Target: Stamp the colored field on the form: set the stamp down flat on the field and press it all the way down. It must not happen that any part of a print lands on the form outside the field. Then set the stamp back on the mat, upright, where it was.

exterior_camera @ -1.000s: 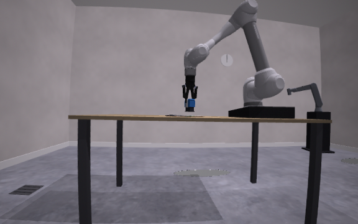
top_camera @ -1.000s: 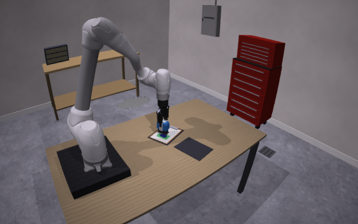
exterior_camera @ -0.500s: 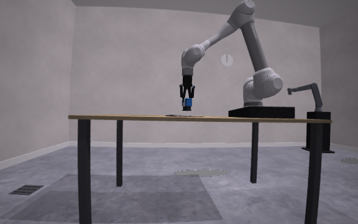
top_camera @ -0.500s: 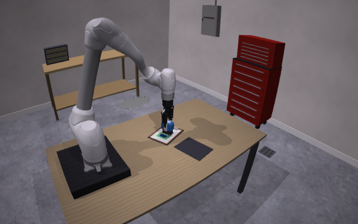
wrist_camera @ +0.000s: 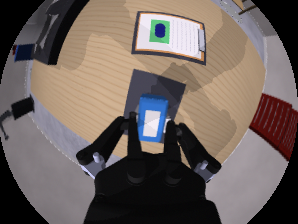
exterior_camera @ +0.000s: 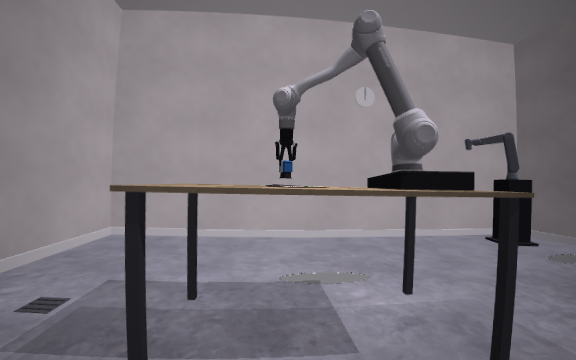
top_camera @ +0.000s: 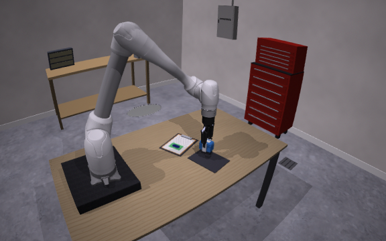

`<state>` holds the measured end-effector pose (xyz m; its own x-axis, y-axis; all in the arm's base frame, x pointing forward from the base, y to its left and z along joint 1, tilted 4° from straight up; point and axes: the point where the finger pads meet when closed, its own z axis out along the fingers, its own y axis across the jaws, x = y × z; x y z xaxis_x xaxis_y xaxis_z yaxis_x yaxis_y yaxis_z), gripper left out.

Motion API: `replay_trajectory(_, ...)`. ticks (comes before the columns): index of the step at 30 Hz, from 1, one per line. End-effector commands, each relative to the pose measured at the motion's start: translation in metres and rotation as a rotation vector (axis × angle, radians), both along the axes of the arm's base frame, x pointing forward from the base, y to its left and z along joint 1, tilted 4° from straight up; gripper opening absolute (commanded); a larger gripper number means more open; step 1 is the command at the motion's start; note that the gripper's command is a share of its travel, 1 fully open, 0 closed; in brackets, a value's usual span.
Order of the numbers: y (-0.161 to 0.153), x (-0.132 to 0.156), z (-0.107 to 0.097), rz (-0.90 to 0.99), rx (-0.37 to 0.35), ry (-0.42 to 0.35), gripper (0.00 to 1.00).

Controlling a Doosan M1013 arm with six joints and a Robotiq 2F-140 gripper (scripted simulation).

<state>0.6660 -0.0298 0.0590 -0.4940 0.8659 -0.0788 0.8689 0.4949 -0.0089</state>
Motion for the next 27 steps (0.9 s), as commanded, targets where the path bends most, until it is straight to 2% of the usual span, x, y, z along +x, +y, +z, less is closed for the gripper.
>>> replay_trajectory(1,-0.02,0.014,0.0,0.002,0.005,0.003,0.19)
replay_trajectory(11,-0.039,0.029,0.001,0.002,0.005,0.003,0.19)
replay_trajectory(18,-0.039,0.029,0.001,0.002,0.005,0.003,0.19)
replay_trajectory(27,-0.02,0.015,0.001,0.002,0.005,0.003,0.19)
